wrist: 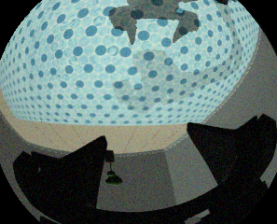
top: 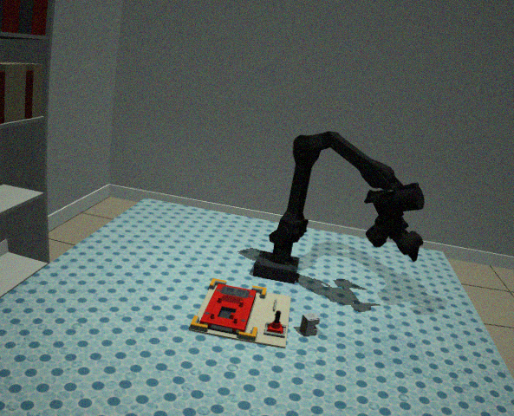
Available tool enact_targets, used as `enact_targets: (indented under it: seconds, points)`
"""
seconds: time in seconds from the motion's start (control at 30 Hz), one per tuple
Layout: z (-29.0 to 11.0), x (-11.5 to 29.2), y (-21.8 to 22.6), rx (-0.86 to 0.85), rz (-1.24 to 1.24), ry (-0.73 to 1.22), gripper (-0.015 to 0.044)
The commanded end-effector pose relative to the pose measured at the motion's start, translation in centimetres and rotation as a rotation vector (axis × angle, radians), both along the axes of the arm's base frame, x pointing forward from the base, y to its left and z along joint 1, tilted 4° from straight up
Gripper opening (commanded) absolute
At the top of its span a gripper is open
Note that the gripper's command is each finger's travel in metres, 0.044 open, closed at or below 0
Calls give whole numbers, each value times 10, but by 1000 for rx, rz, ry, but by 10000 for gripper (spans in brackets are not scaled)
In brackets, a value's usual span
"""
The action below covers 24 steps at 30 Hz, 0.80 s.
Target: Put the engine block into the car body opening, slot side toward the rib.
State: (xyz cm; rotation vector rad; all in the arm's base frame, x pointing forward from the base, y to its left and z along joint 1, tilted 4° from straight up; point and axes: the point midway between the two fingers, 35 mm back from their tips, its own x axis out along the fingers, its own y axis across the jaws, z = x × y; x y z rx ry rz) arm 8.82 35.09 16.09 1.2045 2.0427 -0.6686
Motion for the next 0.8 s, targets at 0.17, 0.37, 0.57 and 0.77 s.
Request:
enact_targets:
  seconds: [0.17, 0.37, 0.57, 0.77]
  points:
    - [-14, 52, -17, -139, -210, 1, 440]
    - [-20, 82, -33, -210, -324, -3, 440]
    - [-27, 115, -54, -309, -486, 13, 440]
    - [-34, 146, -79, -412, -654, 33, 440]
